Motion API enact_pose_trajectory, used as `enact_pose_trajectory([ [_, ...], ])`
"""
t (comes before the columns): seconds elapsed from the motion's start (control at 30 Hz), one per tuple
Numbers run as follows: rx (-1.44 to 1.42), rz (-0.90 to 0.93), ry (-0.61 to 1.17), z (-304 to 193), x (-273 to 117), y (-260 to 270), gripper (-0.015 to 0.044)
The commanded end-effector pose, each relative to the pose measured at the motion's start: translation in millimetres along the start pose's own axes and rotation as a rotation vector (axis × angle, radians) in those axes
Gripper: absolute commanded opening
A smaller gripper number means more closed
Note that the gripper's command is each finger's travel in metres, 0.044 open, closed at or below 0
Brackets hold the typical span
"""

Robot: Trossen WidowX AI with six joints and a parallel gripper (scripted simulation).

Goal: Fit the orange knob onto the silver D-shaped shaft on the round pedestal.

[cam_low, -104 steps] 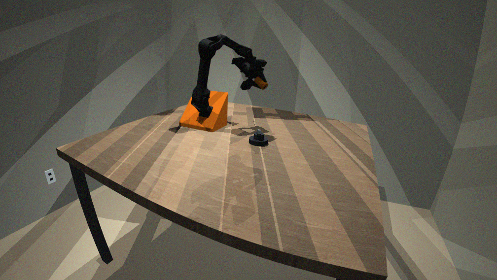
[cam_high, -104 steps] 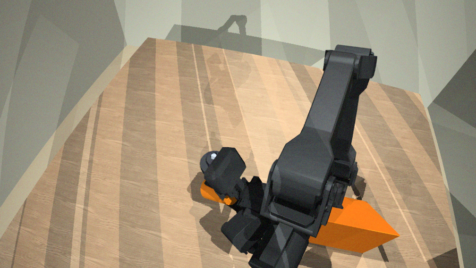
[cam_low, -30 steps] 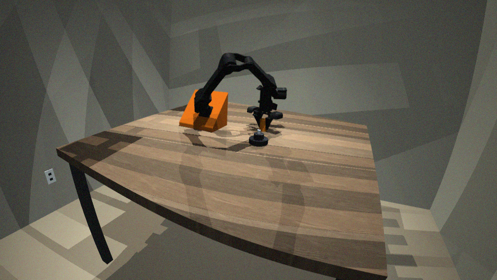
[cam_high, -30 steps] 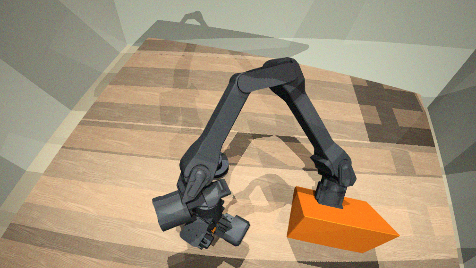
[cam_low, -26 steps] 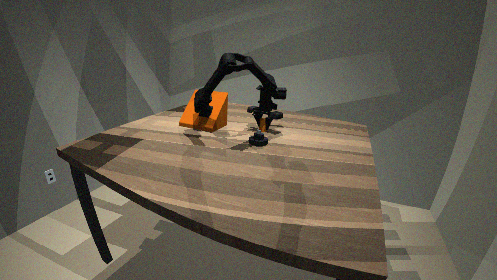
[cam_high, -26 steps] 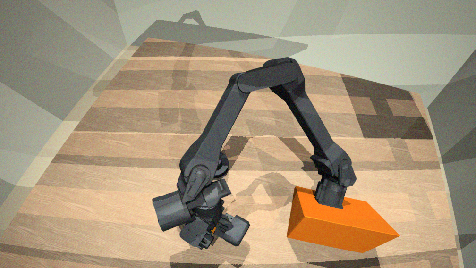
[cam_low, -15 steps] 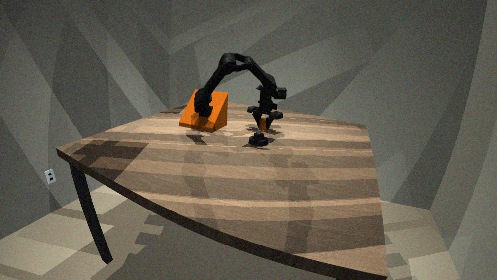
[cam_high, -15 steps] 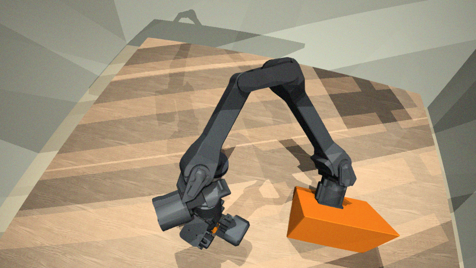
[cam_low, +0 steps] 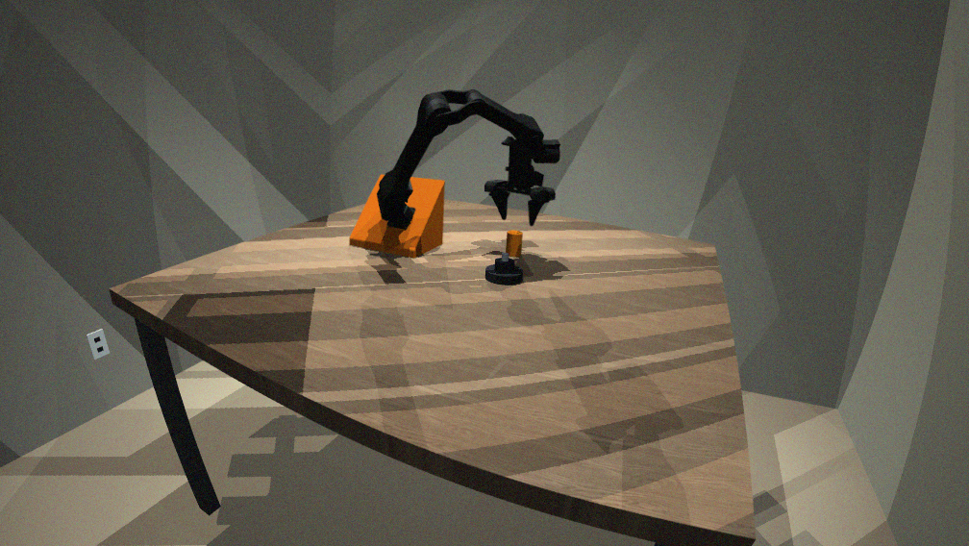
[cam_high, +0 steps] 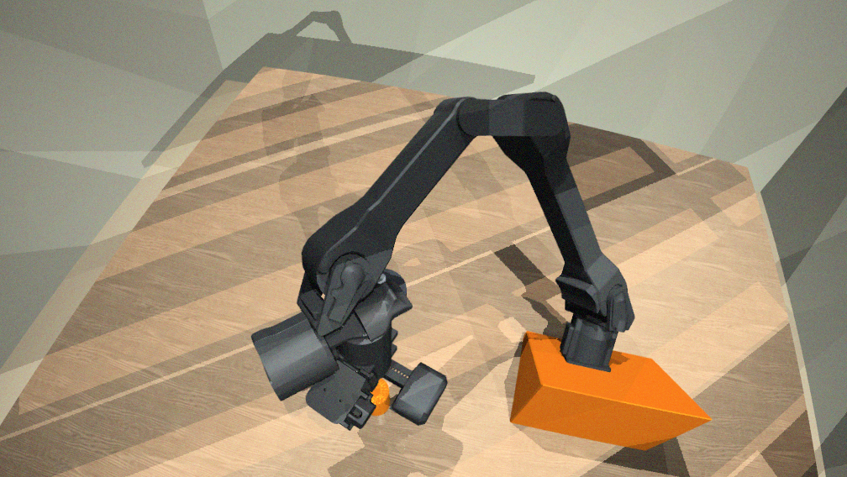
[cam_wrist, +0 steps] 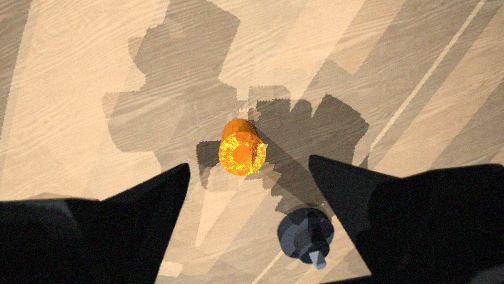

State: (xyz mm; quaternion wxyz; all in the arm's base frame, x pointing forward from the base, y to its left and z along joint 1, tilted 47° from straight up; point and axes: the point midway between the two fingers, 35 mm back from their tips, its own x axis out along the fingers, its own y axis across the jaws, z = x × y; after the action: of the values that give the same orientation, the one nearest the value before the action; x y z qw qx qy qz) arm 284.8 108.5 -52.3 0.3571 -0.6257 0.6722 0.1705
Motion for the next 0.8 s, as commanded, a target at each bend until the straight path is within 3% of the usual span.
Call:
enact_pose_trajectory([
  [0.0, 0.001, 0.015, 0.012, -2.6, -5.3, 2.5, 0.0440],
  [0.77, 0.001, 0.015, 0.012, -1.9, 33.6, 1.6, 0.0440],
])
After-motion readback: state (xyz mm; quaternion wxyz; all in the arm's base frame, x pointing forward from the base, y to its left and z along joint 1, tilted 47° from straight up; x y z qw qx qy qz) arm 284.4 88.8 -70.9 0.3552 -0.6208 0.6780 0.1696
